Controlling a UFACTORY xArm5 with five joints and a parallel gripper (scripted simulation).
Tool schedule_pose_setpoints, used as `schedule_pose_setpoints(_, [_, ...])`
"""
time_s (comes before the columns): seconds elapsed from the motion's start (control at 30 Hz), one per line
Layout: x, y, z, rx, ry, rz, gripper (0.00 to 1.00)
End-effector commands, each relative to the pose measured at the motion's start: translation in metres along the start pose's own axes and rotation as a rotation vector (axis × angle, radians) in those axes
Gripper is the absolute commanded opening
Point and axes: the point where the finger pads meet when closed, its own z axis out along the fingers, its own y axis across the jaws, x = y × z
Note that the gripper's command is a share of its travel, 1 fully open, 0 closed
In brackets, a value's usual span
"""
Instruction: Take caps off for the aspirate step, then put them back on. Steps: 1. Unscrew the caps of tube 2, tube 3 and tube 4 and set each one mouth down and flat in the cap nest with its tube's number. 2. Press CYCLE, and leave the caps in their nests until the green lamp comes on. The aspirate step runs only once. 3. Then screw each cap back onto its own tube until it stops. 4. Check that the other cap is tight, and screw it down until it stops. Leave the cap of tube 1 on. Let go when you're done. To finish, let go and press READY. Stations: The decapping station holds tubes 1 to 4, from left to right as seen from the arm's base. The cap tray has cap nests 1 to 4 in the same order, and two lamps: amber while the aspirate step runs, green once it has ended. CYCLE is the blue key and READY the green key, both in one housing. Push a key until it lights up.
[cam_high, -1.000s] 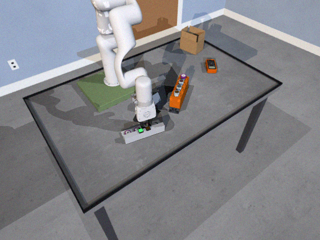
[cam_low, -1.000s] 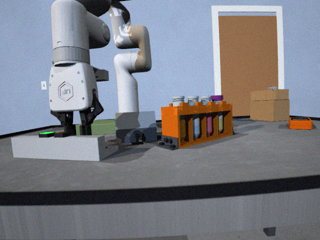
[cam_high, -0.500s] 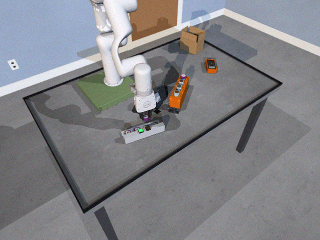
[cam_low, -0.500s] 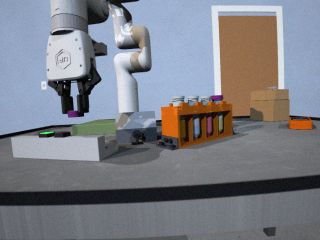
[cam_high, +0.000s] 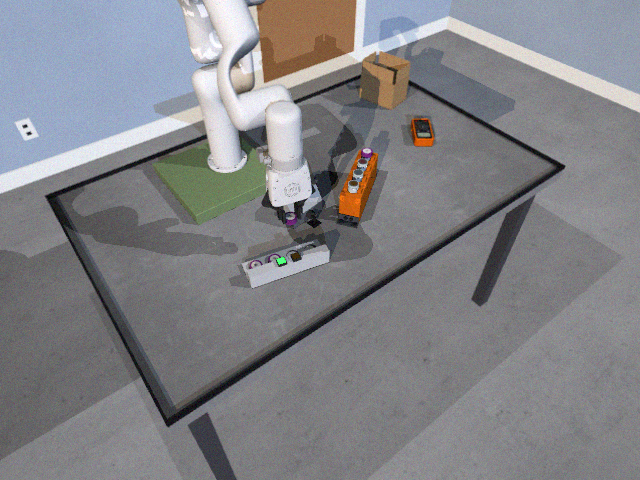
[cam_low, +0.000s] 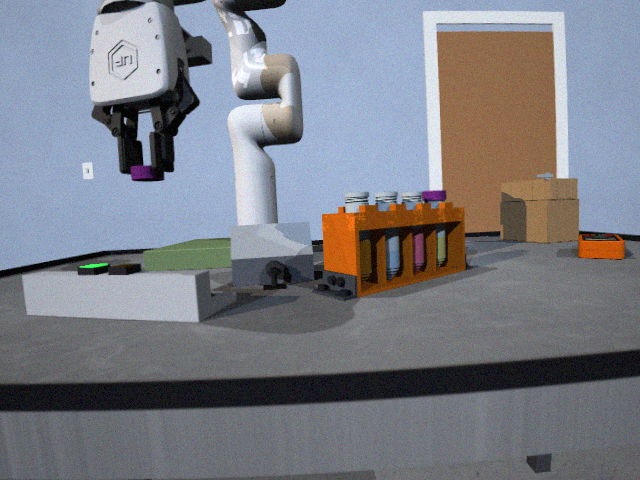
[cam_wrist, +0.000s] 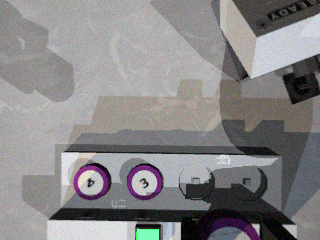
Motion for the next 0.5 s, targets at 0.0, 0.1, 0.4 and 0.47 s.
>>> schedule_pose_setpoints(0.0, [0.008,0.015,-0.003,-0.001,0.000,0.167,0.00])
schedule_pose_setpoints(0.1, [0.019,0.034,-0.003,-0.002,0.000,0.323,0.00])
schedule_pose_setpoints(0.4, [0.044,0.078,-0.004,-0.002,0.000,0.338,0.00])
schedule_pose_setpoints(0.47, [0.047,0.083,-0.004,-0.002,0.000,0.338,0.00])
